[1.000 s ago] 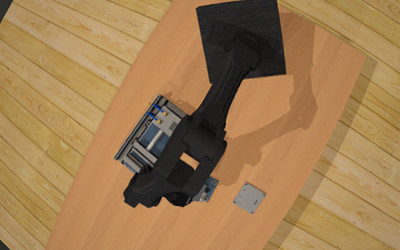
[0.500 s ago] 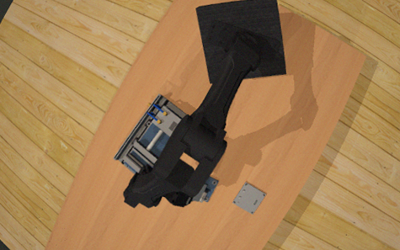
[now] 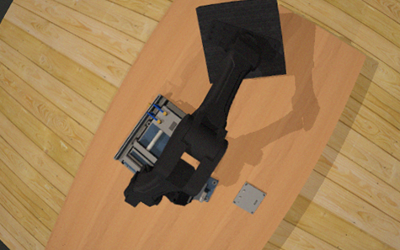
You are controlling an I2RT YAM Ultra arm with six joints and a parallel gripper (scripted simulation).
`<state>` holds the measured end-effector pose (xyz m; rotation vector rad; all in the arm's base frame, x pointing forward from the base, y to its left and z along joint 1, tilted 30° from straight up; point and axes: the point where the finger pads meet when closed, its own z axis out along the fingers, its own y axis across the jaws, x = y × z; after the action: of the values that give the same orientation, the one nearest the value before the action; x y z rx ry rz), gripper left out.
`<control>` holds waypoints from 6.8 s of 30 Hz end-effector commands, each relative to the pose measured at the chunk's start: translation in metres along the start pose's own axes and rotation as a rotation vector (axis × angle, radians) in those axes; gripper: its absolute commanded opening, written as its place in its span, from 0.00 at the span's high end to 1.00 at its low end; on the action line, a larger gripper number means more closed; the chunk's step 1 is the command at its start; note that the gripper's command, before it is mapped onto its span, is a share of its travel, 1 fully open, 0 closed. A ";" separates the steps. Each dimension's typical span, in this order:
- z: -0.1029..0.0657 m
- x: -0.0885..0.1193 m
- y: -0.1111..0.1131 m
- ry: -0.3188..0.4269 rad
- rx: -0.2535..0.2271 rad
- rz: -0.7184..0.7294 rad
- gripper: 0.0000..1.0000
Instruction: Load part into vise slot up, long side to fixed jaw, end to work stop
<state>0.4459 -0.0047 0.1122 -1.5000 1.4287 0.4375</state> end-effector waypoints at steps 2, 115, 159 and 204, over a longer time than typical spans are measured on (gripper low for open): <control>-0.015 -0.010 -0.007 0.005 0.048 -0.018 1.00; -0.016 -0.019 -0.014 0.752 0.066 -0.017 1.00; -0.024 -0.024 -0.014 0.750 0.066 -0.022 1.00; -0.062 -0.059 -0.010 0.751 0.066 -0.023 1.00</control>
<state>0.4188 -0.0172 0.1617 -1.7422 2.0020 -0.1694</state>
